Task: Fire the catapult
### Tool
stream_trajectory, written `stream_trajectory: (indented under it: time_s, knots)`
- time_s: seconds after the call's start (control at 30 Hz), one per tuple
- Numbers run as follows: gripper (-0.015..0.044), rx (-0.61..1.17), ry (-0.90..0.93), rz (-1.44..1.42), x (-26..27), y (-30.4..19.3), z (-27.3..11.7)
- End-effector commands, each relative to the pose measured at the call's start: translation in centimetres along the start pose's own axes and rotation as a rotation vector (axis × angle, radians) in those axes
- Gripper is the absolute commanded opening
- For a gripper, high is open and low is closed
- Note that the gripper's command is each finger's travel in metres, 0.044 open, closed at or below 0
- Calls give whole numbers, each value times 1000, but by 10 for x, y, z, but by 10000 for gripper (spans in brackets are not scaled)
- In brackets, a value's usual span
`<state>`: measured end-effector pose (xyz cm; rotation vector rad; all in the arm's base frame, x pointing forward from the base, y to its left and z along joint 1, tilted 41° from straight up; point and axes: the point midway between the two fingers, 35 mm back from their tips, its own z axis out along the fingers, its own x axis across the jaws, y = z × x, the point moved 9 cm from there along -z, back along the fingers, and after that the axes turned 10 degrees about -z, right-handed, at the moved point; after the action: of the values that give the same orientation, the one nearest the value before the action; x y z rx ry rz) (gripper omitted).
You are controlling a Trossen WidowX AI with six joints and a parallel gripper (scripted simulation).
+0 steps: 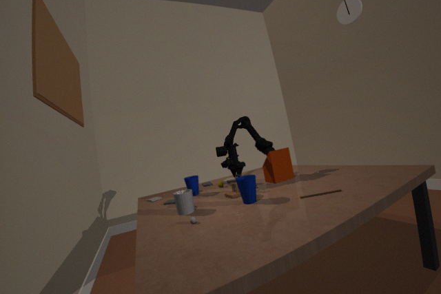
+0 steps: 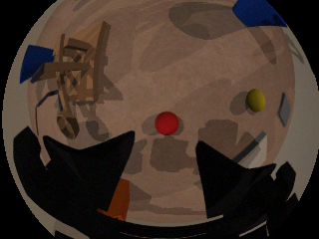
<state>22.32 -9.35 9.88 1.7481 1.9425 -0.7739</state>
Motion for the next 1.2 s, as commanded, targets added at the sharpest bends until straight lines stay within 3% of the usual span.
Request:
stream_trajectory:
  time_s: [0.0, 1.03, 1.17]
  knots:
    - [300, 6, -5, -3, -1, -1, 10]
    - [300, 7, -6, -3, -1, -2, 54]
    - [195, 7, -6, -3, -1, -2, 54]
